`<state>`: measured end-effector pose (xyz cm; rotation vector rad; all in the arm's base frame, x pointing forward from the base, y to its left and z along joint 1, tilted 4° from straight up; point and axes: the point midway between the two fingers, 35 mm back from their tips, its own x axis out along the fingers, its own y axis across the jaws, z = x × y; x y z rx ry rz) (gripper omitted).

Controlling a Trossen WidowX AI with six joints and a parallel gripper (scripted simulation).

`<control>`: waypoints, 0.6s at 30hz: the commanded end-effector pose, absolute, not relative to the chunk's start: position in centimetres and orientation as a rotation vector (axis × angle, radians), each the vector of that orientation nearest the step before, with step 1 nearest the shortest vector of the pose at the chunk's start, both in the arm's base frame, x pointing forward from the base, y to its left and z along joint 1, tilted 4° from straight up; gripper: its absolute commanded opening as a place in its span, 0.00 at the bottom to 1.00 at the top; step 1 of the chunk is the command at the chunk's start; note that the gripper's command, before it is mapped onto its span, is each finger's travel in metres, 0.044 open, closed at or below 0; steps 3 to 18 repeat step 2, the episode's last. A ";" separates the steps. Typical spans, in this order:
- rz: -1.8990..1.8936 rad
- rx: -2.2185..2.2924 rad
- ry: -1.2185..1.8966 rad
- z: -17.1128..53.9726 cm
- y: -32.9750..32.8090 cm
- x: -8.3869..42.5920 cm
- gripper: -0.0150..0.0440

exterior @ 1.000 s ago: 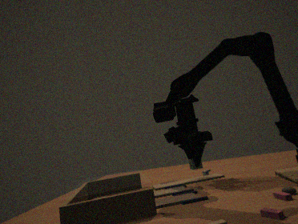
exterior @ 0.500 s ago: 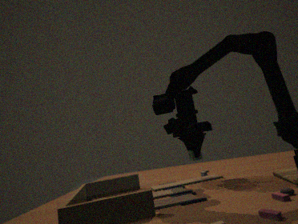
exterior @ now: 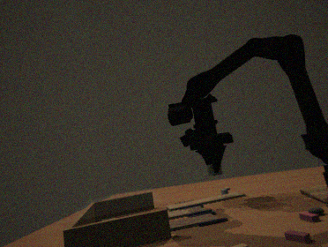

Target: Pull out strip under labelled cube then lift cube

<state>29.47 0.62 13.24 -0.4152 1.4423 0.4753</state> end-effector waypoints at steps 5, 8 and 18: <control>0.473 -0.422 1.437 13.4 0.5 29.6 0.25; 0.473 -0.422 1.437 13.4 0.5 29.6 0.25; 0.473 -0.422 1.437 13.4 0.5 29.6 0.25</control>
